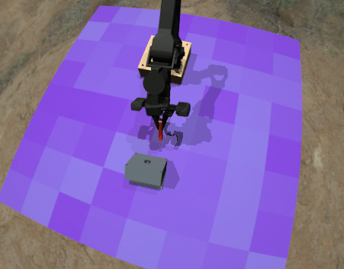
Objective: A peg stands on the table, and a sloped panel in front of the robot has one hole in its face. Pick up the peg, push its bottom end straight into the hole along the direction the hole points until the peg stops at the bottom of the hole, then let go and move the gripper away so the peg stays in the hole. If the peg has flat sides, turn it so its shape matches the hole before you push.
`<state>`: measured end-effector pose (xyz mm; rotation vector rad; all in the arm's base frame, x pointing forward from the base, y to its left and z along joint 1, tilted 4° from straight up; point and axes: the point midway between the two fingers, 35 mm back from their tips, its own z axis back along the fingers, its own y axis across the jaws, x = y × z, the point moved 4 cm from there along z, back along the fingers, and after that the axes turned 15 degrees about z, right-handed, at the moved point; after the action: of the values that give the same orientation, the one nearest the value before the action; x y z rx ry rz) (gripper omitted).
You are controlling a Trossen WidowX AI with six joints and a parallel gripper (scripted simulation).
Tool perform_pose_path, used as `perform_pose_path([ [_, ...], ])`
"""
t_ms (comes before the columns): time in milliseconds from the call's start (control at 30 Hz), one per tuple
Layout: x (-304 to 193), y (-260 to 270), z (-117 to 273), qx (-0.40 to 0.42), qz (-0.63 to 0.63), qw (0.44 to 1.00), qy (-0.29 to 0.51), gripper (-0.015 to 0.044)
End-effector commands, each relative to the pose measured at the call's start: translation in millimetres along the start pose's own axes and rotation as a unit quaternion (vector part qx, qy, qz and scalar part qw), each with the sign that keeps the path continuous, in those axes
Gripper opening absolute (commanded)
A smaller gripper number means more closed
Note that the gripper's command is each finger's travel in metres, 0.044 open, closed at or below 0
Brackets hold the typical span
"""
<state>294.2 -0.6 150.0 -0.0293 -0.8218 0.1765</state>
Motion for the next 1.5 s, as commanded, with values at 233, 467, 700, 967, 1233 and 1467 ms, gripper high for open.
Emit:
perform_pose_path([
  [233, -1.9, -11.1, 3.2, -0.019, 0.01, 0.999, -0.039, 0.0],
  [467, -1.4, -14.6, 2.9, -0.025, 0.013, 0.998, -0.051, 0.0],
  [700, 1.2, -17.2, -3.3, -0.029, 0.014, 0.998, -0.057, 0.0],
  [967, 3.9, -20.2, -10.6, -0.033, 0.016, 0.997, -0.064, 0.0],
  [1233, 6.1, -23.1, -17.8, -0.037, 0.018, 0.997, -0.071, 0.0],
  [1467, 7.7, -25.7, -24.2, -0.041, 0.02, 0.996, -0.078, 0.0],
])
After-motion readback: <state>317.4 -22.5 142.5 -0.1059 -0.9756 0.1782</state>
